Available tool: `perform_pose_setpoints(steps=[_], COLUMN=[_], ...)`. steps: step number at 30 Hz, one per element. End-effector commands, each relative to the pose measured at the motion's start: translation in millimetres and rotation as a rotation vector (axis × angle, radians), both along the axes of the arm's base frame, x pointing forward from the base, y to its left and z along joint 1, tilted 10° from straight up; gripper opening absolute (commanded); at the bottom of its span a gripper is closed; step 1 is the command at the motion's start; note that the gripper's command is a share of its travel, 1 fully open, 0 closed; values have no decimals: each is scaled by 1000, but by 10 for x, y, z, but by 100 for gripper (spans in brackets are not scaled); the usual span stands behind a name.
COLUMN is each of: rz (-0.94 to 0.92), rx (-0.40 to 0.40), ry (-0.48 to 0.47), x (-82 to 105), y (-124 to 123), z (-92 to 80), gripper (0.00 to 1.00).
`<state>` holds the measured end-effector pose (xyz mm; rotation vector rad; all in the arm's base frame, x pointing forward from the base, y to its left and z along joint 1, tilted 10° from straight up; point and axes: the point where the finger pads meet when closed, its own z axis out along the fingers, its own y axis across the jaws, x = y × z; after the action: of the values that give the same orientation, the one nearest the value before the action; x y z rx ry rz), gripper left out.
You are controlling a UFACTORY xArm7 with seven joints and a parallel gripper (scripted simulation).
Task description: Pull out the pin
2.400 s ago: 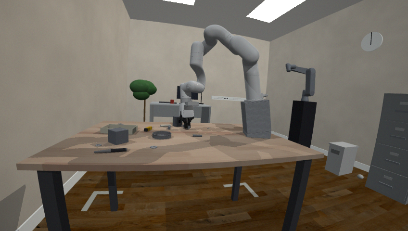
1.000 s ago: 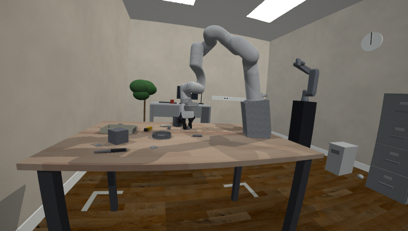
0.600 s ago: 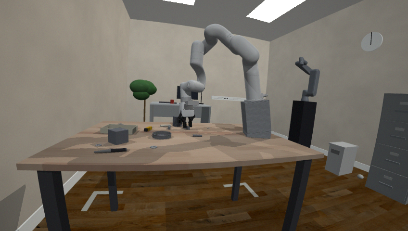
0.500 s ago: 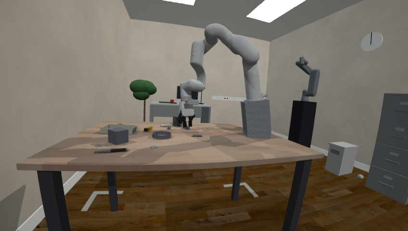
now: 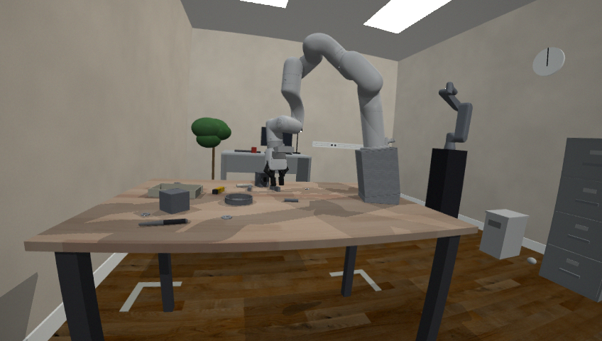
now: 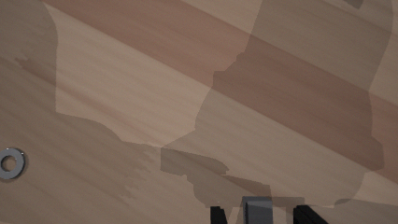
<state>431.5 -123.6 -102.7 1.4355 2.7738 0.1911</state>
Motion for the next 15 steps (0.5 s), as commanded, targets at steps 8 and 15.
perform_pose_setpoints(steps=[8, 15], rz=[0, 0], rx=[-1, -1], ry=[8, 8], x=[-64, -65], y=[10, 10], z=[156, 159], gripper=[44, 44])
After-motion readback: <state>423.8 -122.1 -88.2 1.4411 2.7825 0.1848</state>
